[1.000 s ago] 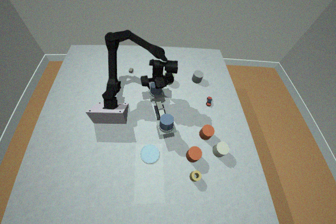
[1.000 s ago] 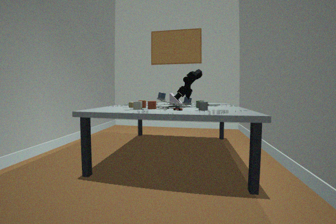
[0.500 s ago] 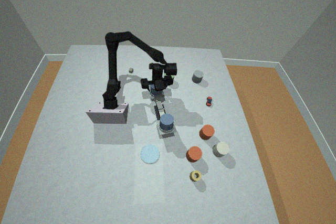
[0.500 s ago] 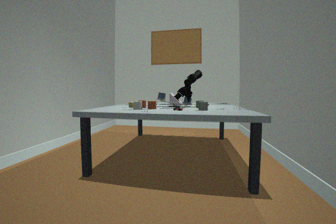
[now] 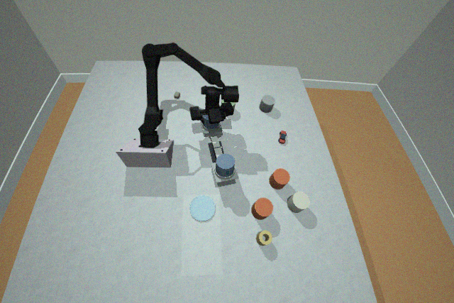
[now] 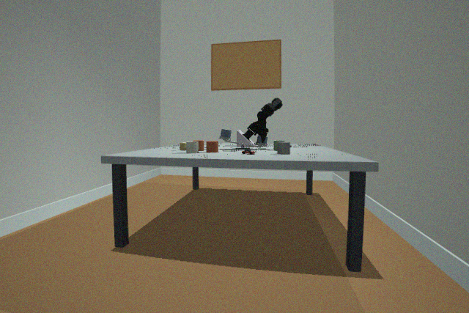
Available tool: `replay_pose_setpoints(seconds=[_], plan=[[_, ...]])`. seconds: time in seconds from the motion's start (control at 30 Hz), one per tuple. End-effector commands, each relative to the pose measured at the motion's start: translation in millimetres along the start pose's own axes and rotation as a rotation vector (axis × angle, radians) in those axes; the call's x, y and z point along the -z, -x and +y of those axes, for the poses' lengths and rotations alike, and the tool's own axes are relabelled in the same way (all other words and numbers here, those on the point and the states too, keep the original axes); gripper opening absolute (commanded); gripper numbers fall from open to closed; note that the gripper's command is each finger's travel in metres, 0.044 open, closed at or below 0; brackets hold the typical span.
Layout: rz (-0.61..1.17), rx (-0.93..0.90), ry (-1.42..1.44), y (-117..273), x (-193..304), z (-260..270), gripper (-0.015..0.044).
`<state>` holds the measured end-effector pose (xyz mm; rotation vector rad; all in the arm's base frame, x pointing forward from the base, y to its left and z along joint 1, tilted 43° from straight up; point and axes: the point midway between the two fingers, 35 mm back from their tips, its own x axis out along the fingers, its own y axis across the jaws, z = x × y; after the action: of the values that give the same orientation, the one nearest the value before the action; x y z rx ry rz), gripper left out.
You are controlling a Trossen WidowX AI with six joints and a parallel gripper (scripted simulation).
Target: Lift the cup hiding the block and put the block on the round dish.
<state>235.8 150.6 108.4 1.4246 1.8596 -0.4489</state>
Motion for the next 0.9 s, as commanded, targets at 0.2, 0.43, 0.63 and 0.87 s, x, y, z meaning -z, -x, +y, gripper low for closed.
replay_pose_setpoints(seconds=[0.2,0.43,0.63,0.87], plan=[[-0.001,-0.007,-0.013,8,0,2,0.0045],[-0.005,-0.012,-0.022,17,-1,4,0.0000],[-0.008,-0.017,-0.030,25,-2,5,0.0000],[-0.012,-0.022,-0.040,34,-3,6,0.0000]])
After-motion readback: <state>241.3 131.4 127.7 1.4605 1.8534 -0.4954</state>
